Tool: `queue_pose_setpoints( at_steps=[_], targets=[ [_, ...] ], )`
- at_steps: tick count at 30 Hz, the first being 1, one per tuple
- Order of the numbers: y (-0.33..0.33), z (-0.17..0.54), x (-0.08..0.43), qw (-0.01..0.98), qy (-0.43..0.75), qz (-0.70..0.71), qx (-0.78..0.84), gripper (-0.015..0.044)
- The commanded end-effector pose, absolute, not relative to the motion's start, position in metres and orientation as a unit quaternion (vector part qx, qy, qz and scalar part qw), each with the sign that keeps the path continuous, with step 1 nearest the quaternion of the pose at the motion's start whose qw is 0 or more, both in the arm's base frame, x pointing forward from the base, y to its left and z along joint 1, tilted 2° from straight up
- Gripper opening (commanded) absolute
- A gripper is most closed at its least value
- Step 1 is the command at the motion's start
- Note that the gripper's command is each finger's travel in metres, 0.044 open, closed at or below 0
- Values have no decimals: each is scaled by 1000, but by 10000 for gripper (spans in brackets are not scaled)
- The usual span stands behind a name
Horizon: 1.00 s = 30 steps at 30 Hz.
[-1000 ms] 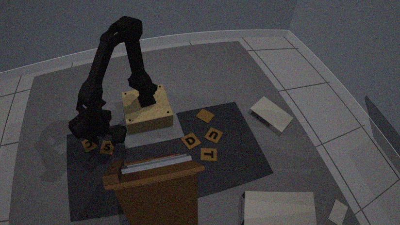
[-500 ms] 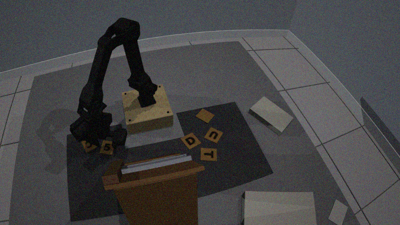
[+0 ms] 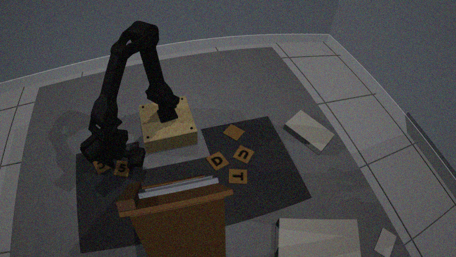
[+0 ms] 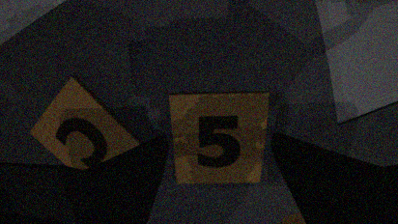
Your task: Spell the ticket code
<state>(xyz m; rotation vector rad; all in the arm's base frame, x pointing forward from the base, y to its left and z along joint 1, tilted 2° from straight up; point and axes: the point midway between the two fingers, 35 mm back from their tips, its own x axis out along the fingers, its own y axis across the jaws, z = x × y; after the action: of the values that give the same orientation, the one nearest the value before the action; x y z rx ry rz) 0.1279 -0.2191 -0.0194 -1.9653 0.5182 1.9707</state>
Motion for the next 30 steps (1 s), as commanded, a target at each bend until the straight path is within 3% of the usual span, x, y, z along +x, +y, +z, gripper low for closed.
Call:
queue_pose_setpoints(
  at_steps=[1,10,19,30],
  targets=[
    [-220,-20,127,153,181,689,-685,293],
    [-219,-20,128,153,181,689,-685,233],
    [-218,-13,129,153,181,689,-685,0],
    [-217,-7,129,153,181,689,-685,0]
  ],
)
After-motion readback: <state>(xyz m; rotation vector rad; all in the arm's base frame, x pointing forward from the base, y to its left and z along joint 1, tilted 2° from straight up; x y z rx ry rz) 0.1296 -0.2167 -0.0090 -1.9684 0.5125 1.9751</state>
